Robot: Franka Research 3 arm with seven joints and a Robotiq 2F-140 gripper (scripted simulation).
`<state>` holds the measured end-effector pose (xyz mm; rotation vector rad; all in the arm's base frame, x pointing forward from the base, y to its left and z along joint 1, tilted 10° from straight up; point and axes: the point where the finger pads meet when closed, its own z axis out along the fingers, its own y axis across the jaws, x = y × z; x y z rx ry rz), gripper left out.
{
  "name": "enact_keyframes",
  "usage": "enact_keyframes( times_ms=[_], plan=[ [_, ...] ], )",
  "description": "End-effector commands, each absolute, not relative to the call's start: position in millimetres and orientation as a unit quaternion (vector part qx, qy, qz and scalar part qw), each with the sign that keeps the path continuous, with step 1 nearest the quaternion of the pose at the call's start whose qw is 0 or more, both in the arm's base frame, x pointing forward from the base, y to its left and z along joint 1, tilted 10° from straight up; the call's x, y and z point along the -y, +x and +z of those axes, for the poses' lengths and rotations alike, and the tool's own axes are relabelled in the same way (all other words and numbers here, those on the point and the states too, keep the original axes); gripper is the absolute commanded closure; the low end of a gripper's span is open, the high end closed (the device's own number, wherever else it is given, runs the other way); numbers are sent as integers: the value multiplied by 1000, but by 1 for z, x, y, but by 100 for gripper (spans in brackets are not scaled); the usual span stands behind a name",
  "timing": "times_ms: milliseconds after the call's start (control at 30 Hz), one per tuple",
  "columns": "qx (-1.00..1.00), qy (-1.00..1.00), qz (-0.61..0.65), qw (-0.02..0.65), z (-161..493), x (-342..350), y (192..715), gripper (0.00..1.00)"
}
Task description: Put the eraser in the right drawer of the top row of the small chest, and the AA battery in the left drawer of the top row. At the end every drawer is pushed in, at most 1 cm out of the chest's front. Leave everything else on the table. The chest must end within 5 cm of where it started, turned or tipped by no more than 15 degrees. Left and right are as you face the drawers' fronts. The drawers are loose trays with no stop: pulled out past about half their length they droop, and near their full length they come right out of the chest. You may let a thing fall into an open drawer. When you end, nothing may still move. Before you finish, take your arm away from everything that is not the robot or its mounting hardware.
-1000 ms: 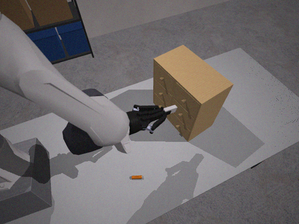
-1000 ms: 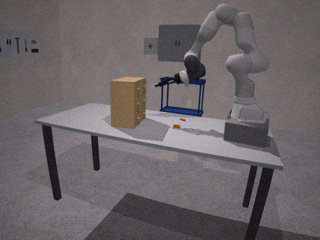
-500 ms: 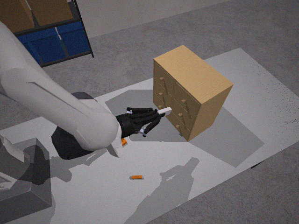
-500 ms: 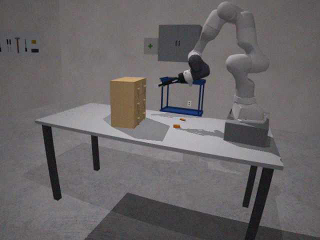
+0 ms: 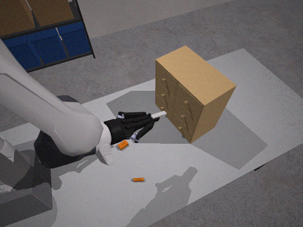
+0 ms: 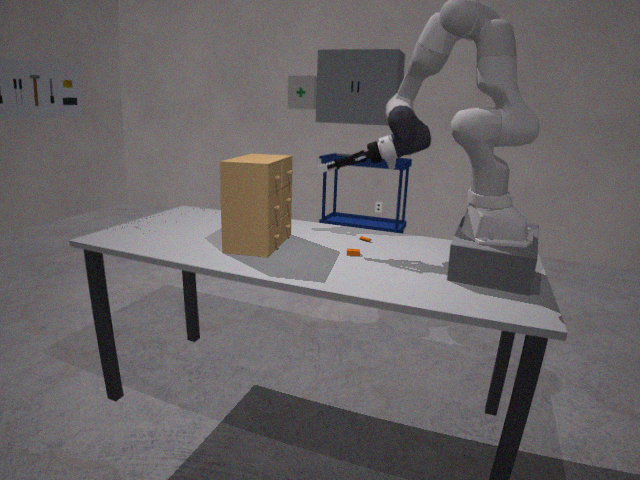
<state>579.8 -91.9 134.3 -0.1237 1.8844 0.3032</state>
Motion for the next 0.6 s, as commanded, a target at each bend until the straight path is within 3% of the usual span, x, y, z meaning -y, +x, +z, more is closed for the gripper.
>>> enact_keyframes(
  times_ms=[0, 567],
  plan=[
    [-803, -46, 140, 577, 137, 89, 580, 100],
    [-837, -55, 137, 527, 146, 93, 570, 100]
  ],
)
